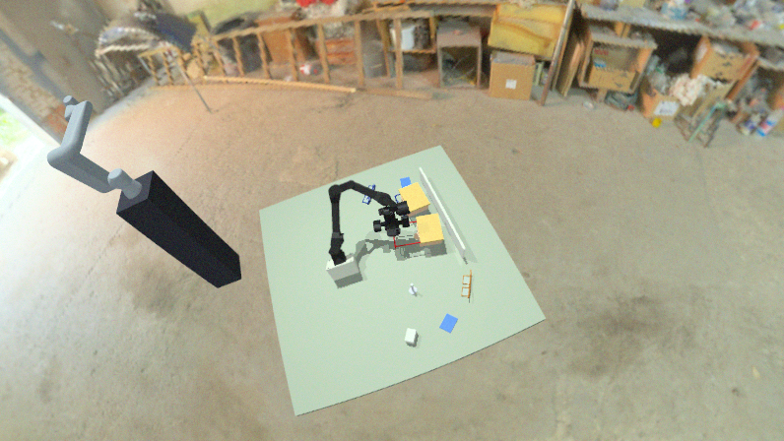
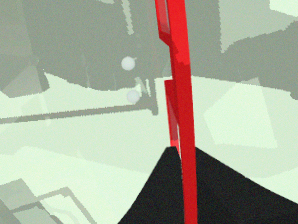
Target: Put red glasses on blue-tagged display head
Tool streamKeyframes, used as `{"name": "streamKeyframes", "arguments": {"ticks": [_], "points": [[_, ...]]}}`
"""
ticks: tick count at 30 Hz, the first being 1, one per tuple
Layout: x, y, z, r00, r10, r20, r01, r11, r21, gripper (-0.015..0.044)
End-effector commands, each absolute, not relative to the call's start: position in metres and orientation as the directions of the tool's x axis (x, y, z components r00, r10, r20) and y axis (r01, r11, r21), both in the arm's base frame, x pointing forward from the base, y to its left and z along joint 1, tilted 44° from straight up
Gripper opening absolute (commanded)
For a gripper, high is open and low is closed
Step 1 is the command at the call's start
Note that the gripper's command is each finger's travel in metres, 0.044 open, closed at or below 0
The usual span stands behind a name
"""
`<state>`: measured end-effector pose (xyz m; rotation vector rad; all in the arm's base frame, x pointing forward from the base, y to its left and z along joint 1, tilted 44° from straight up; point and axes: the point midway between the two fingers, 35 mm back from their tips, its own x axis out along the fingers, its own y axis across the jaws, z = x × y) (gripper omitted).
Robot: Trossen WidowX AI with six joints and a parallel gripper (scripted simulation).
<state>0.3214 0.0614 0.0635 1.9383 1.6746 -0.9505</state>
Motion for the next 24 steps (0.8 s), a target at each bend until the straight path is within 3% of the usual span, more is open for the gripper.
{"name": "streamKeyframes", "arguments": {"ticks": [1,24], "points": [[0.328,0.061,0.063,0.047,0.698,-0.714,0.973,-0.194,-0.126,0.0],[0.362,0.053,0.059,0.048,0.698,-0.715,0.973,-0.194,-0.124,0.0]]}}
